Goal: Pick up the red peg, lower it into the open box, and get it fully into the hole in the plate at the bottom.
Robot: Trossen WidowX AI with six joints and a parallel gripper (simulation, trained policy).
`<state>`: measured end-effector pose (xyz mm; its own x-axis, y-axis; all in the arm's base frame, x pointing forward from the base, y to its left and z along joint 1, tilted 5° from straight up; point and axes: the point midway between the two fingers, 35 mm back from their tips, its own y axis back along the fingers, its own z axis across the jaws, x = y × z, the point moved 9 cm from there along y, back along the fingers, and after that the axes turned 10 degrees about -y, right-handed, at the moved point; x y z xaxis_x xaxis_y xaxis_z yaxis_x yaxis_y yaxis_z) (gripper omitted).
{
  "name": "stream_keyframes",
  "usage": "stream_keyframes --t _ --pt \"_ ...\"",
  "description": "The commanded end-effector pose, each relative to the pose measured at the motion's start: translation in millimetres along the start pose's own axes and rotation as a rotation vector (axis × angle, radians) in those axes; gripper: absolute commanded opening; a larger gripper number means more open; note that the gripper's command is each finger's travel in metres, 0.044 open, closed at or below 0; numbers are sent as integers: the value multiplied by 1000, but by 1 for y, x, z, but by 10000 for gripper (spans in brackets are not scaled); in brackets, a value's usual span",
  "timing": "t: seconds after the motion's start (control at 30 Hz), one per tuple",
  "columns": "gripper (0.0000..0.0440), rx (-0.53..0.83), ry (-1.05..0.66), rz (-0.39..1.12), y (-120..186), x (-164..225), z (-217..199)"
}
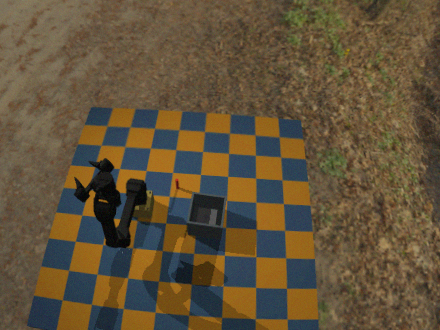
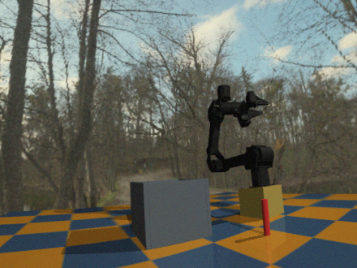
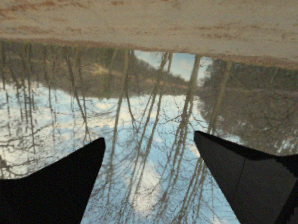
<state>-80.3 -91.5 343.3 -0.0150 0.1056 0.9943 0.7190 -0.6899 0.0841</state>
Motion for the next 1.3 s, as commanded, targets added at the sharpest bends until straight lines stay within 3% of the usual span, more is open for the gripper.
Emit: stream_keyframes --t 0.0,0.1,0.6,1.27 --pt "414 -18 -11 -11 0 0 1" --pt "440 -88 -55 -58 -2 -1 5" --pt "440 -421 -177 -344 -22 -1 63" --pt "440 -687 -195 -697 -31 7 134"
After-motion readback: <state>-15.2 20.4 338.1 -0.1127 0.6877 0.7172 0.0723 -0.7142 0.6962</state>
